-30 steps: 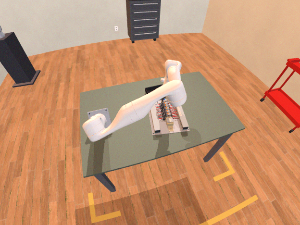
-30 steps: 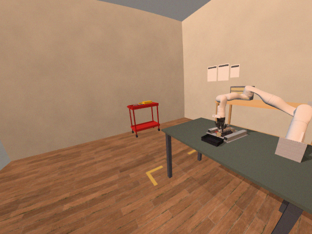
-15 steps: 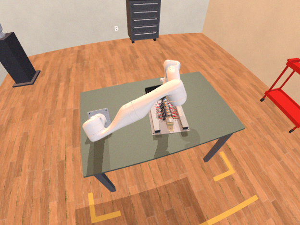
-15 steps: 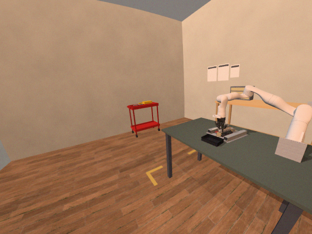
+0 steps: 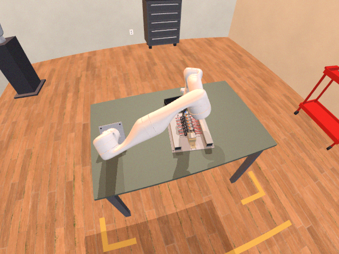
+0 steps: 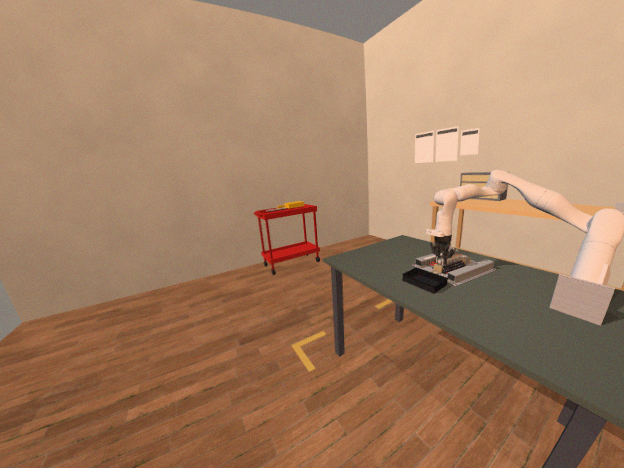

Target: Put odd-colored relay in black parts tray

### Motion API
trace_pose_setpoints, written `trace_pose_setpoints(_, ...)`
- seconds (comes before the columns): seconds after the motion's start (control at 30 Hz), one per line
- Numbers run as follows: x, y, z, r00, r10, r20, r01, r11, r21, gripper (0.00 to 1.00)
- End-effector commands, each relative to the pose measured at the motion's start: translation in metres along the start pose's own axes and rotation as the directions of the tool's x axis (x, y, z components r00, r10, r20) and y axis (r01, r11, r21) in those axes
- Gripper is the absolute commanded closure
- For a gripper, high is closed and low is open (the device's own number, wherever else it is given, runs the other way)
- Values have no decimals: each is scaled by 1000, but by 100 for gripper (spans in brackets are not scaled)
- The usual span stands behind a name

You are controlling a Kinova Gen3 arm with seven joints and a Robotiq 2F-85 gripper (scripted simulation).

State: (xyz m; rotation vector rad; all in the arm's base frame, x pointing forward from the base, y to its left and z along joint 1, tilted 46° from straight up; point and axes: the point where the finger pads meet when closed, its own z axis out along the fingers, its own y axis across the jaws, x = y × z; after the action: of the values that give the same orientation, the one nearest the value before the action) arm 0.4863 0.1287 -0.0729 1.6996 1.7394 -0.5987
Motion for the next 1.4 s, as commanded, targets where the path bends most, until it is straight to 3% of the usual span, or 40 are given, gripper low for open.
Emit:
trace_pose_setpoints(0.0,0,0,-1,1000,0,-1,0,1000,-12,100)
trace_pose_setpoints(1.37,0,-2,-2,1000,0,-1,0,997,-73,100)
